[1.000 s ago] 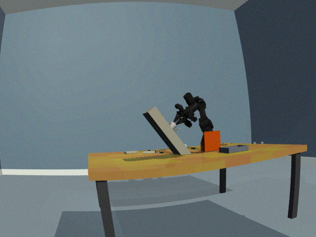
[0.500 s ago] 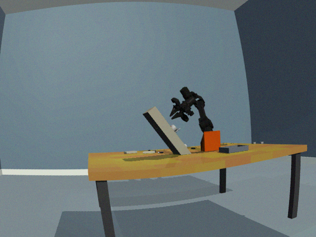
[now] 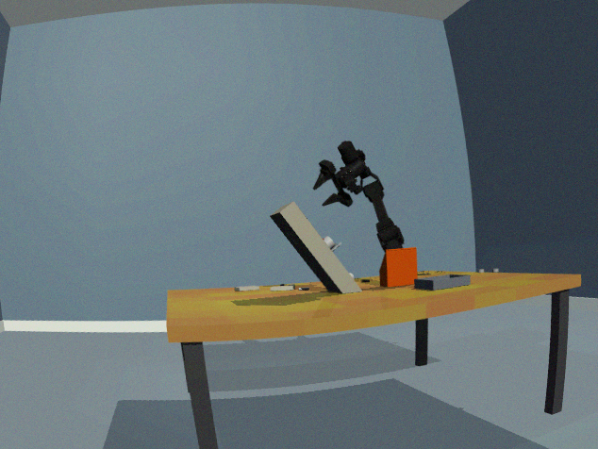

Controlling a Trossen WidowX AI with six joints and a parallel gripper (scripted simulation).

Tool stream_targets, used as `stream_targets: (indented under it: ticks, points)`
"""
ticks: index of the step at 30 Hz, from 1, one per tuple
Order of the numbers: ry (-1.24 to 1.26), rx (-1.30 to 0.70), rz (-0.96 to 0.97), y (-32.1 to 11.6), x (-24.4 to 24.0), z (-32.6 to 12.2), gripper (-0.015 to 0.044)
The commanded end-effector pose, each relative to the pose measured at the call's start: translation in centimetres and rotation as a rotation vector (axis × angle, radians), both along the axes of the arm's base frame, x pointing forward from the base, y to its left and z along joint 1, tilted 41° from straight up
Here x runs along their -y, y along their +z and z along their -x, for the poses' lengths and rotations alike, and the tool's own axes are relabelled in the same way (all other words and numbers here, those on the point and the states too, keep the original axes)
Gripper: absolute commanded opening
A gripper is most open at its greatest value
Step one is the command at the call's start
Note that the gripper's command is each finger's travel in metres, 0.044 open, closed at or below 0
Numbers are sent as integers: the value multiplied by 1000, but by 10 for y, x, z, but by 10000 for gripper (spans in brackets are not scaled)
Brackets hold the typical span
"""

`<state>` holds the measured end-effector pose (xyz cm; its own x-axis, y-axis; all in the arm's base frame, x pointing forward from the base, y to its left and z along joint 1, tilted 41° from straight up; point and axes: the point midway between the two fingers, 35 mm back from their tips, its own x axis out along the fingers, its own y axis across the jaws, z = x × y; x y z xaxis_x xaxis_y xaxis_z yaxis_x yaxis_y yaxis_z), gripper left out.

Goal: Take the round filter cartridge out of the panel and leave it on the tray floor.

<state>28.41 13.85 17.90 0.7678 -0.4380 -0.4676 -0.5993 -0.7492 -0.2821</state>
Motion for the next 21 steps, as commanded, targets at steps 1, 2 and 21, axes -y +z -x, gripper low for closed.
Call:
stream_targets:
  ticks: [1,2,21]
  points:
    - [-13,6,-9,8,-6,1,396]
    - [-37,18,-42,6,-4,1,370]
    - [-1092,619,-1046,-67,56,35,305]
